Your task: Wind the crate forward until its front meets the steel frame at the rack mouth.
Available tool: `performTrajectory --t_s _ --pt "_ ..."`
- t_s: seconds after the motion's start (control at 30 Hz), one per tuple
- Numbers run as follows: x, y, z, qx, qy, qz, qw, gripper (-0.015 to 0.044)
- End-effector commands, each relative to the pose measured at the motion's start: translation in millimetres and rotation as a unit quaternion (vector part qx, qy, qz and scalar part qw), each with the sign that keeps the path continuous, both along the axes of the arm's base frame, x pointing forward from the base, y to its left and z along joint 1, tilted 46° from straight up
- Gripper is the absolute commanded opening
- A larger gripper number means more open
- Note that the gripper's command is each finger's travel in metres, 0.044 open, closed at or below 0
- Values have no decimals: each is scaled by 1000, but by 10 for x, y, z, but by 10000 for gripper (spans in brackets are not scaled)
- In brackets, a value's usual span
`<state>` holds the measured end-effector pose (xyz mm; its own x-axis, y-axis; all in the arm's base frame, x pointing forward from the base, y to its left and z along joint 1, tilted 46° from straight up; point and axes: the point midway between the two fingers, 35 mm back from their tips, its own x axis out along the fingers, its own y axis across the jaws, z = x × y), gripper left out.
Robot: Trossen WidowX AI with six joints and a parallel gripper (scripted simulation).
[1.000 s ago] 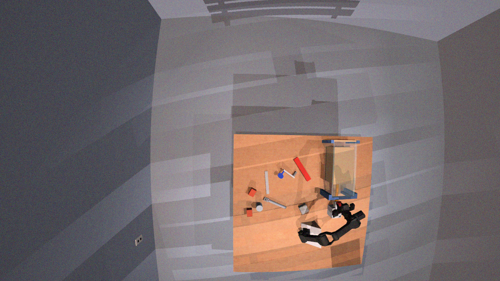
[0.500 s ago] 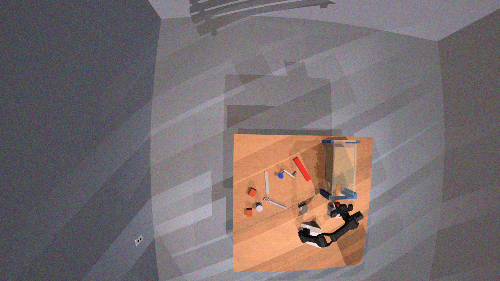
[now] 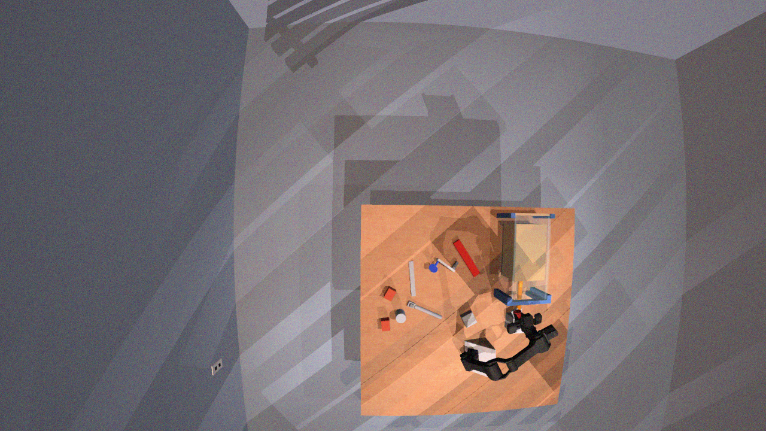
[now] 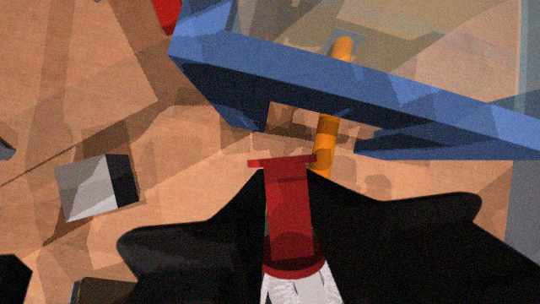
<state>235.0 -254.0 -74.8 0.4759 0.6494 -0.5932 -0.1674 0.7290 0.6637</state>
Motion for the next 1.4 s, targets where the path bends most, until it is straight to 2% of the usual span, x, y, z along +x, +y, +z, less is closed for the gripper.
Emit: performTrajectory --t_s 0.0,1.37 --pt "-62 93 28 10 8 0 1000 0" --pt "-390 350 244 12 10 0 1000 0"
